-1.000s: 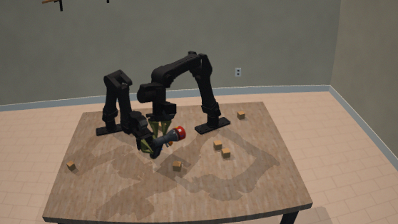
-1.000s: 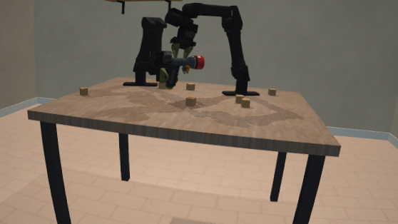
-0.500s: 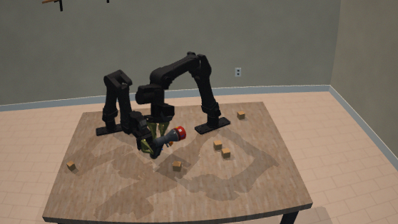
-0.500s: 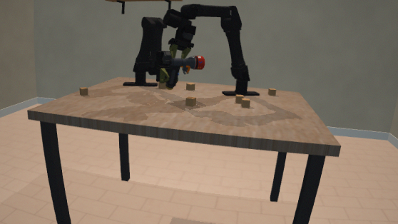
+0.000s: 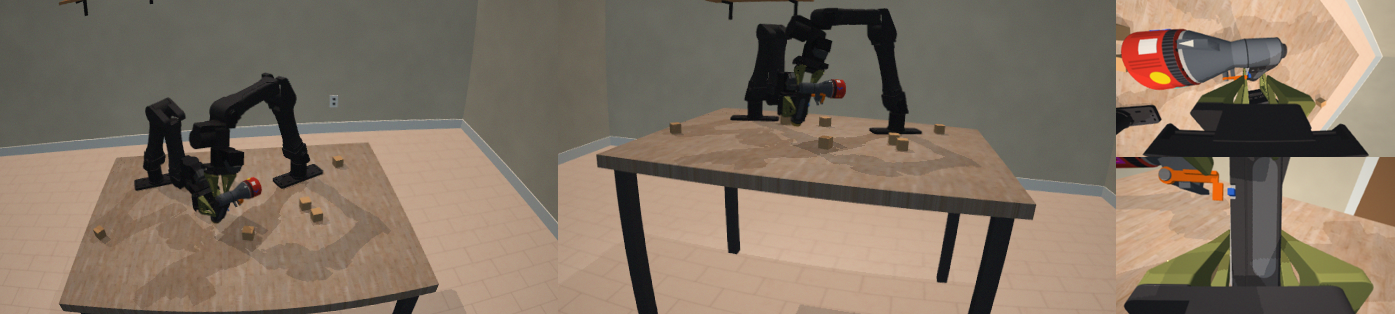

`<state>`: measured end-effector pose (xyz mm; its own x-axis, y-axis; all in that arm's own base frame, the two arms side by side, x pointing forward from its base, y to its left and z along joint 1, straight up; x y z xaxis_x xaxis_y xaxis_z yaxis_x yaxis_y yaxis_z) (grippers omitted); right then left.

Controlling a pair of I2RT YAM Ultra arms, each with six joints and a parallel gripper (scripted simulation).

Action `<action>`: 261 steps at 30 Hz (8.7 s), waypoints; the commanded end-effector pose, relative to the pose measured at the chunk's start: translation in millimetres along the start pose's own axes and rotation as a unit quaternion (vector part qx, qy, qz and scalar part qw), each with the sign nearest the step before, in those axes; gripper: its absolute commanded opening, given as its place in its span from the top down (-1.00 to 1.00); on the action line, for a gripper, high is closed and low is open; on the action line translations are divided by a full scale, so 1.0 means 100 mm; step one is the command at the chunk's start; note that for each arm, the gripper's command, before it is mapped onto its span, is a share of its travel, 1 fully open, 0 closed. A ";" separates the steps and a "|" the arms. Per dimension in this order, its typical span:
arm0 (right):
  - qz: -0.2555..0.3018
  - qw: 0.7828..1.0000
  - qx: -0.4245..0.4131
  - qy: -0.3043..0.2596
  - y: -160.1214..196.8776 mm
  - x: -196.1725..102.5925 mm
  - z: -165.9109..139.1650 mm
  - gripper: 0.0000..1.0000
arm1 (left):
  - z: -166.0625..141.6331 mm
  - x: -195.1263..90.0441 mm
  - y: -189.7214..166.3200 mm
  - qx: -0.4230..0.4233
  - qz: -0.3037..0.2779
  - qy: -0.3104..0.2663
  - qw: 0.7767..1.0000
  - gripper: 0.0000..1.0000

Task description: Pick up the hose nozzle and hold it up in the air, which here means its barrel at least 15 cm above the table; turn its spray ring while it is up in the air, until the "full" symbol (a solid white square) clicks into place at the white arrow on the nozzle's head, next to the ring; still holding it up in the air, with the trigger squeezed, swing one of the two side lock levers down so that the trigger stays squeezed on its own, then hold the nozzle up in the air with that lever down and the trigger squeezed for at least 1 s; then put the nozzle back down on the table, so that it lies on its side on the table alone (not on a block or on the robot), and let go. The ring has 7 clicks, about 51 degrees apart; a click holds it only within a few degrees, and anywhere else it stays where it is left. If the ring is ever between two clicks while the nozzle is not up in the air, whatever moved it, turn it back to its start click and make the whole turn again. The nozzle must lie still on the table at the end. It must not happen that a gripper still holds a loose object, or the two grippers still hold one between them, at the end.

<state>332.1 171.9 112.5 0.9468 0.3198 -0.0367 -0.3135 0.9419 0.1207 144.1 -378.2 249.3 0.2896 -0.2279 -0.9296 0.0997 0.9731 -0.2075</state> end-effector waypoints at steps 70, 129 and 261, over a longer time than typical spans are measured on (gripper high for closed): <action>0.029 0.996 0.022 -0.083 0.12 0.07 0.36 0.29 | -0.01 -0.55 -0.03 0.001 -0.005 -0.009 1.000 0.26; 0.029 0.996 0.022 -0.083 0.12 0.07 0.36 0.29 | 1.38 -0.94 0.88 0.010 -0.135 -0.184 0.974 0.26; 0.027 0.997 0.020 -0.074 0.15 0.08 0.49 0.29 | 1.85 -1.76 3.53 0.105 0.141 -0.579 0.796 0.26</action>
<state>330.5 175.2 124.4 0.9373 0.3473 -0.0298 -0.3413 0.9319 0.1229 303.0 0.2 395.2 1.0000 0.0011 0.0010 -0.0012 0.9924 0.1231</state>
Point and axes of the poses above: on each arm, the point where the finger pads meet when closed, its own x axis out along the fingers, its own y axis across the jaws, z = x × y, the point moved 8 cm from there along -x, back along the fingers, and after that the axes turned 8 degrees about x, right-handed, at the moved point
